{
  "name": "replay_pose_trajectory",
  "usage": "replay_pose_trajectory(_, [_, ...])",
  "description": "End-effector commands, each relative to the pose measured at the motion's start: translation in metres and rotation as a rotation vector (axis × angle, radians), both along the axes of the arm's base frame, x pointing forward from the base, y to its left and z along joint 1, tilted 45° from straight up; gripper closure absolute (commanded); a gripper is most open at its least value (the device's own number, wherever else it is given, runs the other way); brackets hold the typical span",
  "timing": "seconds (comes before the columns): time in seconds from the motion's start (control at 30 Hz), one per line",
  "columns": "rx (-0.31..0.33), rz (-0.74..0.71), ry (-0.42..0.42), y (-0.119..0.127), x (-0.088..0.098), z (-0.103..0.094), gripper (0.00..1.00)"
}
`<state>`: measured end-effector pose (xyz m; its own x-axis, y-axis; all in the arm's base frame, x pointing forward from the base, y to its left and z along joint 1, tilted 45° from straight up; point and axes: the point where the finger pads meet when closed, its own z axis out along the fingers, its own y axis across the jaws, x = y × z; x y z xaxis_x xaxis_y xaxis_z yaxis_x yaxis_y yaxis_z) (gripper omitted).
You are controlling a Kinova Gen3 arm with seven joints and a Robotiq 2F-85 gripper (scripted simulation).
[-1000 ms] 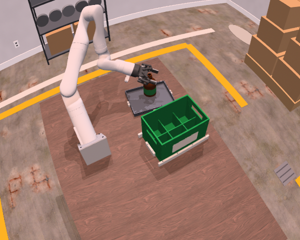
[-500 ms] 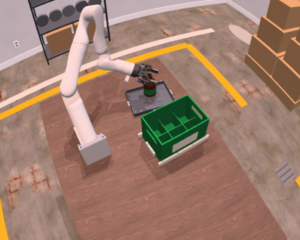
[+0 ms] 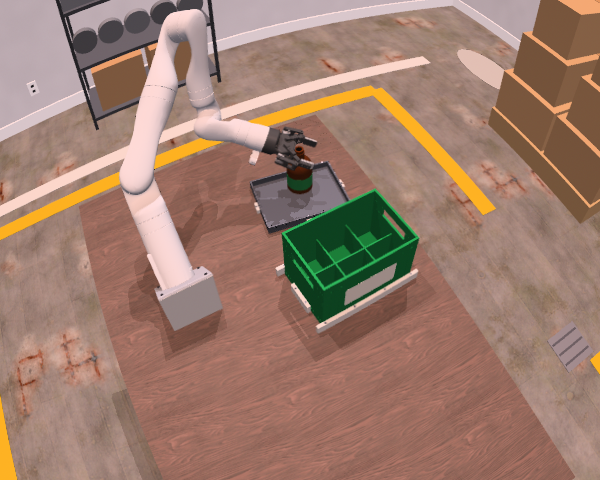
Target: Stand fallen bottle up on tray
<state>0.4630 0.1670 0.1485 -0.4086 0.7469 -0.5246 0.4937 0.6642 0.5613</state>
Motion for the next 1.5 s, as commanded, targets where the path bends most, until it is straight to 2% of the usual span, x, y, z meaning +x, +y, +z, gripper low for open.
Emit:
replay_pose_trajectory(0.0, [0.005,-0.003,-0.008,0.0008,0.0022,0.0019,0.0])
replay_pose_trajectory(1.13, [0.005,-0.004,-0.008,0.0004,0.0021,0.0021,0.0])
replay_pose_trajectory(1.47, [0.002,-0.005,-0.004,-0.0062,0.0012,0.0057,0.0])
